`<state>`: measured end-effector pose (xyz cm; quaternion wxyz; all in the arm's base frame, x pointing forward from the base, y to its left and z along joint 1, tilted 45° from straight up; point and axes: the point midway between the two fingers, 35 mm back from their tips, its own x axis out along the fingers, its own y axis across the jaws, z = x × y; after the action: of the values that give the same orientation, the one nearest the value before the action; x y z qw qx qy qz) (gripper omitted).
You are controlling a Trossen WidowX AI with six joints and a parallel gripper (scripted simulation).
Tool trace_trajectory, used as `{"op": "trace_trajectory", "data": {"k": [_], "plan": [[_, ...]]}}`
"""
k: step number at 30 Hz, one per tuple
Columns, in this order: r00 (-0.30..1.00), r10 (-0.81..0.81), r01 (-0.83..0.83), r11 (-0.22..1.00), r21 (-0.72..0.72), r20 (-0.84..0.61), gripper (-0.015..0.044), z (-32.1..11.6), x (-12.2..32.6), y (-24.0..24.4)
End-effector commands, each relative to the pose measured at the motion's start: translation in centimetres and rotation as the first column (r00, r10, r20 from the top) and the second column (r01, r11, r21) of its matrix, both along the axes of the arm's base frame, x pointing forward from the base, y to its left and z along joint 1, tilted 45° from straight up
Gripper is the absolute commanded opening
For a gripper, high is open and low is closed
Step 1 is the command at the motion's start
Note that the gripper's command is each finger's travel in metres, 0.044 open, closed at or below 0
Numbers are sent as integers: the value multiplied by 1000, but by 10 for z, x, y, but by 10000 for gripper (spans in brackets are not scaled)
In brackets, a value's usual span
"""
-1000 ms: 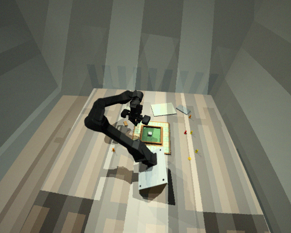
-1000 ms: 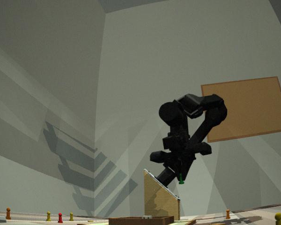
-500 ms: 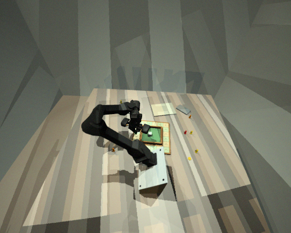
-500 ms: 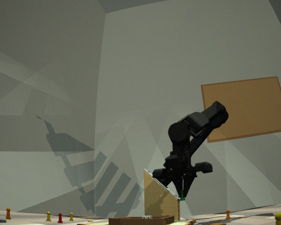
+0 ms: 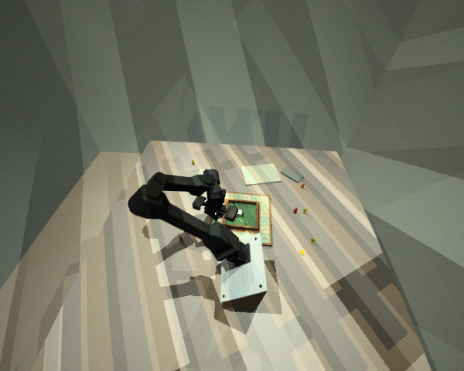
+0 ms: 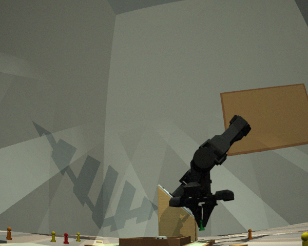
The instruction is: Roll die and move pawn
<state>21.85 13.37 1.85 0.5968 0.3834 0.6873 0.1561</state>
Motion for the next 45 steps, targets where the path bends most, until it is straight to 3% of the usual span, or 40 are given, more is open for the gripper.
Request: {"op": "trace_trajectory", "data": {"k": [1, 19, 29, 36, 40, 45], "plan": [[1000, -1, 1, 1000, 0, -17, 0, -12, -4, 10], [1000, -1, 1, 1000, 2, -18, 0, -28, -4, 27], [1000, 4, -3, 1000, 8, -7, 263, -22, -2, 24], [1000, -1, 1, 1000, 0, -17, 440, 12, -2, -11], [1000, 6, -6, 1000, -10, -5, 440, 9, -1, -19], [995, 75, -72, 996, -59, 66, 440, -4, -8, -75]]}}
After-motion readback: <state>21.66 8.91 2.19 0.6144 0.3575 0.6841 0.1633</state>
